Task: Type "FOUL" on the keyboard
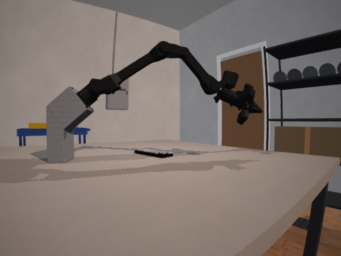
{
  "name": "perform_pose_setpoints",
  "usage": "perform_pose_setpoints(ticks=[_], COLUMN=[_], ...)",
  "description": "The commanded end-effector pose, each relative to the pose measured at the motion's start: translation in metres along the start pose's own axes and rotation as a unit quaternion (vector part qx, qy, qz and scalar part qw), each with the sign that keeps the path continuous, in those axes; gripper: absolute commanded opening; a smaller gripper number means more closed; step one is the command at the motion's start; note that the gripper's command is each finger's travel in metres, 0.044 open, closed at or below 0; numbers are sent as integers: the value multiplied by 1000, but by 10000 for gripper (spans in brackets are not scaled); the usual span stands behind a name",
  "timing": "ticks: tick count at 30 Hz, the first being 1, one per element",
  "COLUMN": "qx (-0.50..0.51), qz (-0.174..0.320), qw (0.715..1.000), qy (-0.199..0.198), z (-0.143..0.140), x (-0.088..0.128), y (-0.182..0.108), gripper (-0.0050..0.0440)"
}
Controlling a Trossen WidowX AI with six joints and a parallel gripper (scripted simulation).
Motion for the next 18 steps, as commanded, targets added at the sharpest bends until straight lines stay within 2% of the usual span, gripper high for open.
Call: perform_pose_setpoints(ticks=[1, 18], qx=[0, 2], qz=[0, 2], qw=[1000, 1000], qy=[0, -2], z=[0, -1], x=[0, 1], y=[0, -2], gripper=[0, 0])
Point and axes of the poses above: the point midway between the two fingers, 35 mm back from their tips, its own x axis back along the fingers, its own z axis across the jaws, y = z × x, the point moved 5 cm from there along x, back along the fingers, and after that the axes turned 6 degrees about x, right-handed, at the moved point
